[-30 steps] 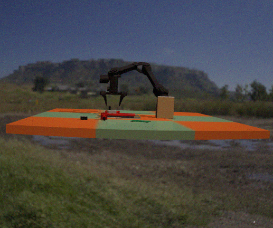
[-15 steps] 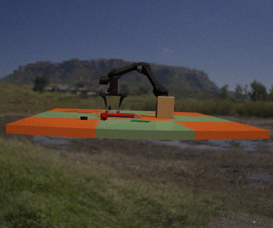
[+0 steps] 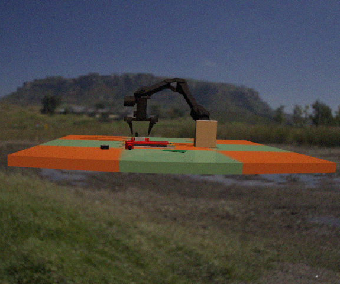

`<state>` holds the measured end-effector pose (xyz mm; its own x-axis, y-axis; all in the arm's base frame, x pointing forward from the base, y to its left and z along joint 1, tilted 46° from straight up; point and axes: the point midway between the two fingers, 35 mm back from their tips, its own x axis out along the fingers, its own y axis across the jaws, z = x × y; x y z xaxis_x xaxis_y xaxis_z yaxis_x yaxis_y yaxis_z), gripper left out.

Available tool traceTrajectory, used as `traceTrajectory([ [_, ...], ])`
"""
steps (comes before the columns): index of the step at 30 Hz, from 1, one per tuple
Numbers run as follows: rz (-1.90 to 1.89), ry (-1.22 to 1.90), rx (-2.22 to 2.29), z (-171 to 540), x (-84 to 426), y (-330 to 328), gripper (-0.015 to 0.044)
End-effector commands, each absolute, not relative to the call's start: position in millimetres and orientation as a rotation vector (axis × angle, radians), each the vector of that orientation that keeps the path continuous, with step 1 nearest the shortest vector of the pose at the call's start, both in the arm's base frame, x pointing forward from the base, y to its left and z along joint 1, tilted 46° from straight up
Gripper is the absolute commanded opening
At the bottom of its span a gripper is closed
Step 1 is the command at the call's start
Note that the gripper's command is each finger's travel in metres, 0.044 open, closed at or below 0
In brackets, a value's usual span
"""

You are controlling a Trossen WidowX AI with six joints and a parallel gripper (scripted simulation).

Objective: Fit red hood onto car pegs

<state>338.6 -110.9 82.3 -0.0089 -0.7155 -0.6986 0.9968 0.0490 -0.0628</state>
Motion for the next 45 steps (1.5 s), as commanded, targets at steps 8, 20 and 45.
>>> traceTrajectory([
  [8, -1.462, 0.669, 0.534, 76, 337, -116, 0.044],
  [20, -1.462, 0.669, 0.533, 72, 337, -121, 0.044],
  [45, -1.463, 0.668, 0.533, 64, 337, -129, 0.044],
])
